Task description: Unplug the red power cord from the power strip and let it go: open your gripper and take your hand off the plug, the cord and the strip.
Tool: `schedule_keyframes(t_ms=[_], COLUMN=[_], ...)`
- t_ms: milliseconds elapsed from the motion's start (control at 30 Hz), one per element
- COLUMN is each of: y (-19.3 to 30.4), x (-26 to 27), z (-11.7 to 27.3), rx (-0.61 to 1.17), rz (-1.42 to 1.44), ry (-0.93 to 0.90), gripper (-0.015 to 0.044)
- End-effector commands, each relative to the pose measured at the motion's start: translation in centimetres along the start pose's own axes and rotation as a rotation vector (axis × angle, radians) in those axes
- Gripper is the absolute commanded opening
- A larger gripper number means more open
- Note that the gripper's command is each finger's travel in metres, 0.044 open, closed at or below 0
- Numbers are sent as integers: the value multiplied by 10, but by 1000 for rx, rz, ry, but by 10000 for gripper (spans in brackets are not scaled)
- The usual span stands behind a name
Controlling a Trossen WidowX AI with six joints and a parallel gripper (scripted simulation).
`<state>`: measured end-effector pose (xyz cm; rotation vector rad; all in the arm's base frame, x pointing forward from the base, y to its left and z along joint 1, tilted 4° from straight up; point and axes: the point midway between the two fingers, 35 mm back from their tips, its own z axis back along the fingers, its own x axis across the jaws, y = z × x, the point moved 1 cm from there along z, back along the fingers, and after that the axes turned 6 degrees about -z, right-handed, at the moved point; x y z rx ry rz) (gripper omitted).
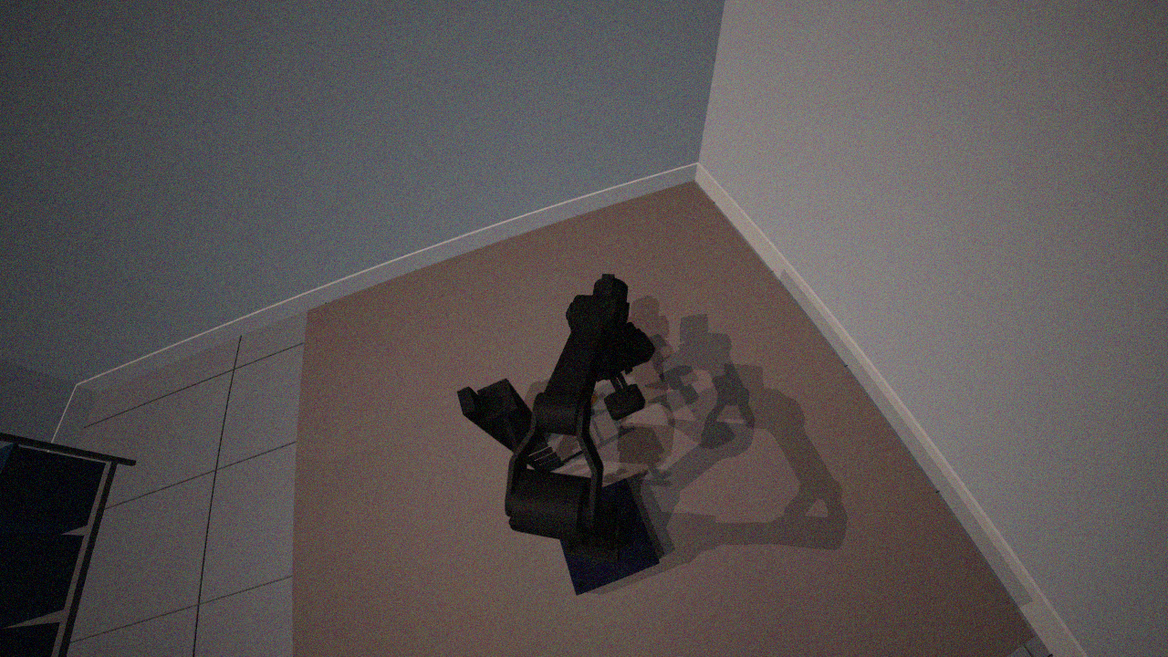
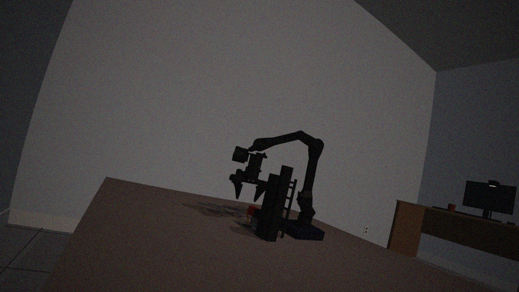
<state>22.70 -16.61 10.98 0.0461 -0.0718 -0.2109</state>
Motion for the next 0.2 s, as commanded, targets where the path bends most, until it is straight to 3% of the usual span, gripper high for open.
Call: schedule_keyframes(t_ms=[0,167], y=[-1,-1], x=[0,0], z=[0,0], rx=[0,0], rz=[6,6], ry=[3,3], gripper=[440,440])
